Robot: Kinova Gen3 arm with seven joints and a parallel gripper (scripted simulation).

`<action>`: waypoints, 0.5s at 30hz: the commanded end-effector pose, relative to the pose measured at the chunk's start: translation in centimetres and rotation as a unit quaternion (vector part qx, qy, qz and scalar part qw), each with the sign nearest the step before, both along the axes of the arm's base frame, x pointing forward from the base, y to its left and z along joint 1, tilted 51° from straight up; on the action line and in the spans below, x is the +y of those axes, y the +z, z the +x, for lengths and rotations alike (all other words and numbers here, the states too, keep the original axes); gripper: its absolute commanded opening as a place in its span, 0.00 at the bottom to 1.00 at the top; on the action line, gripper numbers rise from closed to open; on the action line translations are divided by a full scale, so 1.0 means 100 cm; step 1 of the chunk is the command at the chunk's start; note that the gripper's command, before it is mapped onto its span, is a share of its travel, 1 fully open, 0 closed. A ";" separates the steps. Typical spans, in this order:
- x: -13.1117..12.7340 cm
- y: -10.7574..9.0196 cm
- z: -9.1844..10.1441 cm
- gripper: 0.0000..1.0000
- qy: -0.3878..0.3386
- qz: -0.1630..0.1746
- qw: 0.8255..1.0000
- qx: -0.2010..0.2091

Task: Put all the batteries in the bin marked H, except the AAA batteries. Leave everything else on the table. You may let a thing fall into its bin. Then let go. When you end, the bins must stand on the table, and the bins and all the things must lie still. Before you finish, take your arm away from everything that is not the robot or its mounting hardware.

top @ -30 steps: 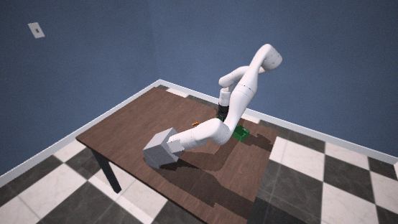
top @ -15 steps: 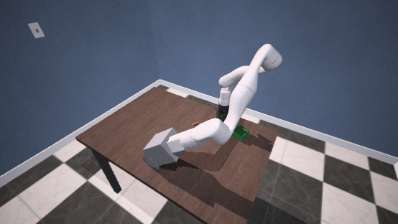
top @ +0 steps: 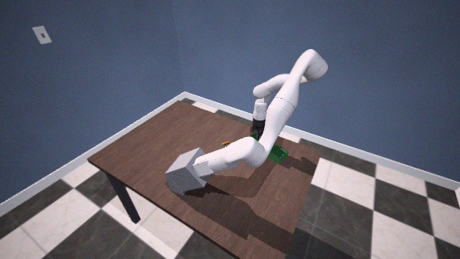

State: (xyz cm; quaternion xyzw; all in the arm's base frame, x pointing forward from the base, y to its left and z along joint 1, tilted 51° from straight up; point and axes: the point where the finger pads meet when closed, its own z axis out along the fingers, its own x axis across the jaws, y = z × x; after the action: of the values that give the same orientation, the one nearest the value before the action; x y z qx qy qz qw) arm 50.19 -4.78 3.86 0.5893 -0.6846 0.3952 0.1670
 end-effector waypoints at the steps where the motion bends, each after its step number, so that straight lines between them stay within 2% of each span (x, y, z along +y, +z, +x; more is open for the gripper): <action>1: 0.009 0.004 0.000 0.31 0.005 0.002 1.000 0.001; 15: 0.034 0.026 -0.008 0.31 0.005 0.003 1.000 0.001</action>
State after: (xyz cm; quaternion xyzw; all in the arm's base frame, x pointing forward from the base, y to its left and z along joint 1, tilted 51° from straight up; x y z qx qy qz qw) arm 49.29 -2.61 5.77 0.5885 -0.6850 0.3946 0.1695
